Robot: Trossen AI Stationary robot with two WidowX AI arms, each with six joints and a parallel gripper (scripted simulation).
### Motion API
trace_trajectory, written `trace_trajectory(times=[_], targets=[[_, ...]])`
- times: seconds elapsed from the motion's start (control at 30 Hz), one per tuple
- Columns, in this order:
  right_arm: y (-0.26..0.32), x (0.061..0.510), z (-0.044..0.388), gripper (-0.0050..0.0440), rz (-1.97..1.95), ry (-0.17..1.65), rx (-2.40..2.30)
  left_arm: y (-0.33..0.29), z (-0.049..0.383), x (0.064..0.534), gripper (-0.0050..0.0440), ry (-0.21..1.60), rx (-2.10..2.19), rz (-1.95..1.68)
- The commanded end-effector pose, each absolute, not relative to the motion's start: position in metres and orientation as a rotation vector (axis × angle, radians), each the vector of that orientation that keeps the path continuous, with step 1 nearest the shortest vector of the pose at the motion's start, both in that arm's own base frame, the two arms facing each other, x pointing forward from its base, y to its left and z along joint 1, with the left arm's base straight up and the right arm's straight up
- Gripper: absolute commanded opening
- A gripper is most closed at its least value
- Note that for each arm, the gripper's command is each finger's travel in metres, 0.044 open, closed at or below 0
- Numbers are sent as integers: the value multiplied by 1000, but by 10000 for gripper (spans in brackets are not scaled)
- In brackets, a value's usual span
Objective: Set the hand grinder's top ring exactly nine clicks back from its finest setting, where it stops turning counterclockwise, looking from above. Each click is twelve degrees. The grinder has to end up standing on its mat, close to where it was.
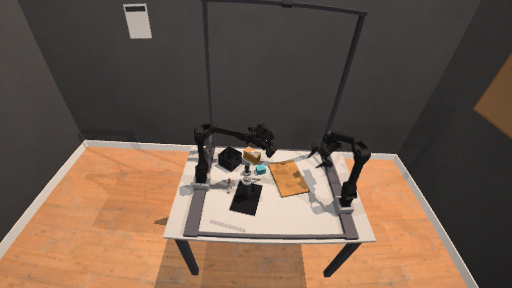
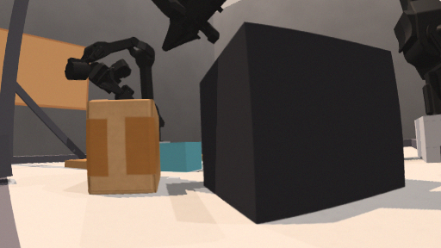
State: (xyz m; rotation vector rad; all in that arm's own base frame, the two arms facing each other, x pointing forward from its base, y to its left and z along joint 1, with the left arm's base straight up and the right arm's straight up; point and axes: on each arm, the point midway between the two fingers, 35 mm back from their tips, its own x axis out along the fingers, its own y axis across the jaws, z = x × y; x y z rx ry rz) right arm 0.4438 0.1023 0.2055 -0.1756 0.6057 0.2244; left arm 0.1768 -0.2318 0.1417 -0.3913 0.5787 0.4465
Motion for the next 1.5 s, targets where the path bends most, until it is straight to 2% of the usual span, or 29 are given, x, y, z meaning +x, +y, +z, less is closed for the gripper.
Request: trace_trajectory(times=[0.0, 0.53, 1.03, 1.1, 1.17, 1.47], targets=[[102, 444, 219, 0, 221, 575, -171, -233, 148, 177, 400, 578, -417, 437], [102, 444, 219, 0, 221, 575, -171, -233, 148, 177, 400, 578, -417, 437], [95, 446, 216, 360, 201, 604, -146, -219, 146, 187, 400, 636, -431, 491], [95, 446, 216, 360, 201, 604, -146, -219, 146, 187, 400, 636, -431, 491], [93, 445, 217, 400, 195, 610, -138, -214, 146, 191, 400, 658, -441, 509], [75, 442, 208, 400, 146, 693, -81, -182, 146, 215, 400, 808, -528, 603]])
